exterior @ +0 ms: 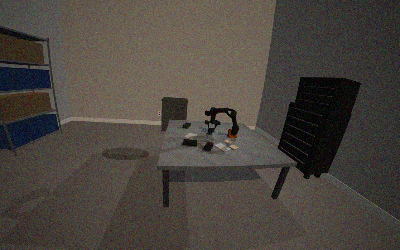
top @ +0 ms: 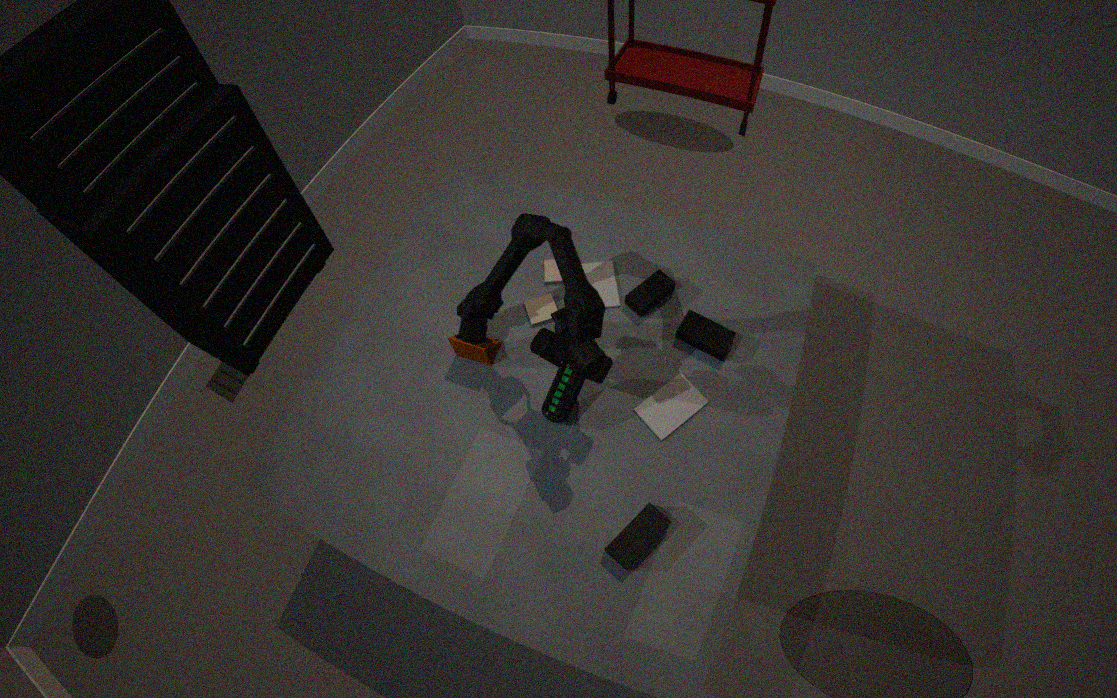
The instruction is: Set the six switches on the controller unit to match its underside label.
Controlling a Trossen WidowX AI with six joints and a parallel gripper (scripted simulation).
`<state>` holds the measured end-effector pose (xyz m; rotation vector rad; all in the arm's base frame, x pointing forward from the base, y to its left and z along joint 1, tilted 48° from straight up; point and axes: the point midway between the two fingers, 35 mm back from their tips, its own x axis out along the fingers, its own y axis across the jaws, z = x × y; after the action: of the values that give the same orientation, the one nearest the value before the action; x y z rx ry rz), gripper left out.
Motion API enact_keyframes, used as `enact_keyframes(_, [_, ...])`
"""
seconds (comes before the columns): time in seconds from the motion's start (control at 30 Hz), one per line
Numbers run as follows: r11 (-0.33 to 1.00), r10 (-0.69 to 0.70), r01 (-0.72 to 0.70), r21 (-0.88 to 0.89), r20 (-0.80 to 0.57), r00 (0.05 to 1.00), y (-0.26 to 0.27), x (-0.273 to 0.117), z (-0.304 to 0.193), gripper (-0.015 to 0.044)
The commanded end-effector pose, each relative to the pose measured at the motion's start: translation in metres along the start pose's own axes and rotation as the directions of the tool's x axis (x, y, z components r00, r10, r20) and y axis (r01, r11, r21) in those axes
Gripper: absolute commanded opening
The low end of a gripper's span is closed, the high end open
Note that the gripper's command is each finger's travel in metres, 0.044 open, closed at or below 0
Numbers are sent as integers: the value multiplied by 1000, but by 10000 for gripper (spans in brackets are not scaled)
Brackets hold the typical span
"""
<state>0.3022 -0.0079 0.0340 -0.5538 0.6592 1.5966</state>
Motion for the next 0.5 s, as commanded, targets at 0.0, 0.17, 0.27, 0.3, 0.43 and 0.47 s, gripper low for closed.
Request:
enact_keyframes(0.0, [1000,-7,7,-5,3,1000,-2,-4,-4,336])
enact_keyframes(0.17, [1000,-7,7,-5,13,1000,-2,-7,-7,336])
enact_keyframes(0.27, [1000,-7,7,-5,18,1000,-2,-8,-9,336])
enact_keyframes(0.3, [1000,-7,7,-5,20,1000,-2,-9,-10,336])
enact_keyframes(0.43, [1000,-7,7,-5,27,1000,-2,-10,-12,336])
enact_keyframes(0.47, [1000,-7,7,-5,29,1000,-2,-10,-13,336])
